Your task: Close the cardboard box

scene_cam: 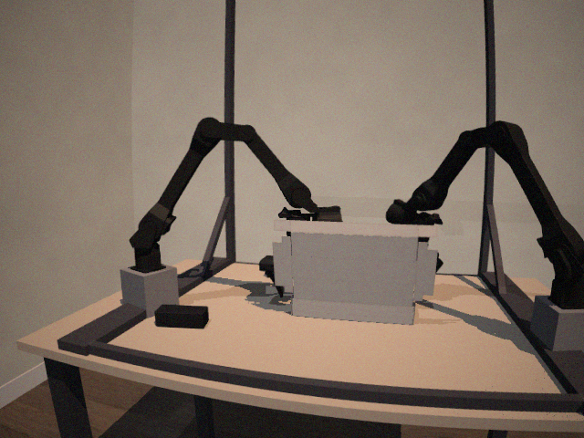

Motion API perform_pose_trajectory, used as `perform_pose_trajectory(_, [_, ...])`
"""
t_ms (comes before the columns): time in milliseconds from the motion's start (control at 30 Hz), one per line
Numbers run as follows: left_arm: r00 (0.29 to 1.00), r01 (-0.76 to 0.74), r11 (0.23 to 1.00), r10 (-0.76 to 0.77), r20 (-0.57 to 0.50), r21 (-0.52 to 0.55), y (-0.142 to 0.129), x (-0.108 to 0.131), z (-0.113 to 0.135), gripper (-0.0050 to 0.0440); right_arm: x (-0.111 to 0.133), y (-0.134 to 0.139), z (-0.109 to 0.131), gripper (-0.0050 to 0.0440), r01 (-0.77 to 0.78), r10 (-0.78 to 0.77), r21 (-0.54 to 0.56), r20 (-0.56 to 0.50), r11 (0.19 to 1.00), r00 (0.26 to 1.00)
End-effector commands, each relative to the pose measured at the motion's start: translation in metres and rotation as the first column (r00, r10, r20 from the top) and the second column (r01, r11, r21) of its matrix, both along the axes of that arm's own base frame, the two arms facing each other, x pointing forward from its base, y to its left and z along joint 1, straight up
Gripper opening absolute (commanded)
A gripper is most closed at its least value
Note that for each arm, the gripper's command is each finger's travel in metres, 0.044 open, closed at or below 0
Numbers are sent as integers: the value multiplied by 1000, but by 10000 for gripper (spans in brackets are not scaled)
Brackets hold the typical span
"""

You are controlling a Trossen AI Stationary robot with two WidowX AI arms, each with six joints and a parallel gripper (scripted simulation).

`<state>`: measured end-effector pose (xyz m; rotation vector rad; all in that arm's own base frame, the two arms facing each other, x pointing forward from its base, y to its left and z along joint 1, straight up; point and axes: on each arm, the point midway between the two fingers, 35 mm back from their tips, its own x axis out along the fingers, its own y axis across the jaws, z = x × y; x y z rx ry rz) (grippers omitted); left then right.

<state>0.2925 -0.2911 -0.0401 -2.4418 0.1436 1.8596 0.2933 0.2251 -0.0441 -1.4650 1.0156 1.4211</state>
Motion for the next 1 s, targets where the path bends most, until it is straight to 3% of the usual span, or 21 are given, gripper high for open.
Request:
perform_pose_trajectory(0, [1000, 1, 1000, 0, 16, -24, -5, 3, 9, 3, 1, 1, -4, 440, 2, -2, 5, 4, 1000, 1000])
perform_pose_trajectory(400, [1000, 1, 1000, -1, 16, -24, -5, 3, 9, 3, 1, 1, -8, 440, 2, -2, 5, 4, 1000, 1000])
perform_pose_trajectory(767, [1000, 1, 1000, -1, 16, -24, -5, 3, 9, 3, 1, 1, -8, 177, 2, -2, 5, 4, 1000, 1000])
perform_pose_trajectory(833, [1000, 1, 1000, -1, 16, -24, -5, 3, 9, 3, 1, 1, -8, 177, 2, -2, 5, 4, 1000, 1000])
perform_pose_trajectory(933, [1000, 2, 1000, -2, 16, -24, -5, 3, 9, 3, 1, 1, -8, 105, 2, -2, 5, 4, 1000, 1000])
perform_pose_trajectory(967, [1000, 2, 1000, -2, 16, -24, -5, 3, 9, 3, 1, 1, -8, 105, 2, -2, 5, 4, 1000, 1000])
